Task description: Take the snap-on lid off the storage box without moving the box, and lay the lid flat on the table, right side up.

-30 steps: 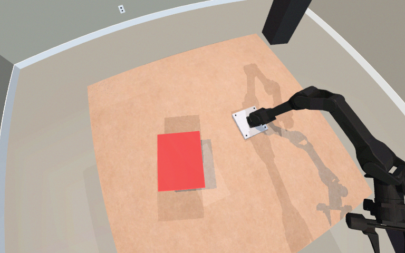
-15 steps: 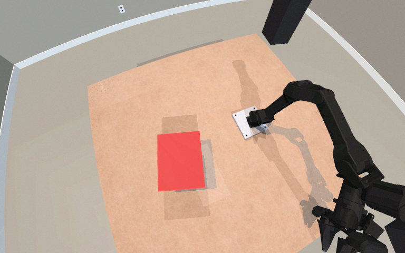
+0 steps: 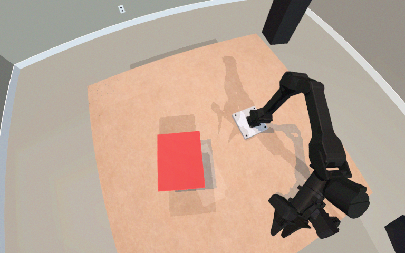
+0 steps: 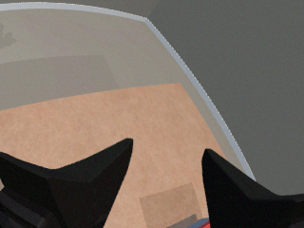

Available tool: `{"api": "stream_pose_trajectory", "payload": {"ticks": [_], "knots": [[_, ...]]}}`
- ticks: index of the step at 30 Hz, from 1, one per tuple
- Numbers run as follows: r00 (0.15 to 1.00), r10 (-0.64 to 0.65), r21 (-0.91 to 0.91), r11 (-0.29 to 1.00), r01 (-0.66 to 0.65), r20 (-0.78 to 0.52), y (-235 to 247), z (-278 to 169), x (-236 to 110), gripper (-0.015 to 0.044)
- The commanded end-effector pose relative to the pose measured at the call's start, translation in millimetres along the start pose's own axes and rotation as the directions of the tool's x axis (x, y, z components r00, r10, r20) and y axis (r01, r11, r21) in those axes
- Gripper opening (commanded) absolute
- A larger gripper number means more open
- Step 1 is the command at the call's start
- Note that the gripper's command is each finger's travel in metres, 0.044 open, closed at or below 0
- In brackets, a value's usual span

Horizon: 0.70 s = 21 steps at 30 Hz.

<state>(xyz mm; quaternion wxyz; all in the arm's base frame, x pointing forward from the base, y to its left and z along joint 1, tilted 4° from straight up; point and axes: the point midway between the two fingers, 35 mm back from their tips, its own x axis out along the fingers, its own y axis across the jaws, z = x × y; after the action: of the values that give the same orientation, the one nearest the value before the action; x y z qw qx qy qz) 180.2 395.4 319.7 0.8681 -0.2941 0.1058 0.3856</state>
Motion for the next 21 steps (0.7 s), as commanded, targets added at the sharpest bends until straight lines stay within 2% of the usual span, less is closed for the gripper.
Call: {"api": "stream_pose_trajectory", "payload": {"ticks": [1,4,7,11,13,17,21], "knots": [[0.983,-0.106,0.548,0.819,0.171,-0.148,-49.9,-57.7,2.1,0.0235],[0.975,-0.126,0.653,0.726,0.218,-0.185,-60.2,-71.7,2.2,0.0235],[0.952,-0.164,0.814,0.493,0.306,-0.258,-79.5,-99.8,0.7,0.0235],[0.923,-0.198,0.904,0.215,0.370,-0.330,-97.2,-128.4,-3.4,0.0235],[0.916,-0.205,0.913,0.152,0.379,-0.346,-100.8,-134.5,-4.6,0.0235],[0.867,-0.240,0.893,-0.232,0.385,-0.436,-120.5,-171.4,-13.8,0.0235],[0.821,-0.263,0.792,-0.517,0.323,-0.507,-134.0,-200.8,-23.7,0.0235]]}}
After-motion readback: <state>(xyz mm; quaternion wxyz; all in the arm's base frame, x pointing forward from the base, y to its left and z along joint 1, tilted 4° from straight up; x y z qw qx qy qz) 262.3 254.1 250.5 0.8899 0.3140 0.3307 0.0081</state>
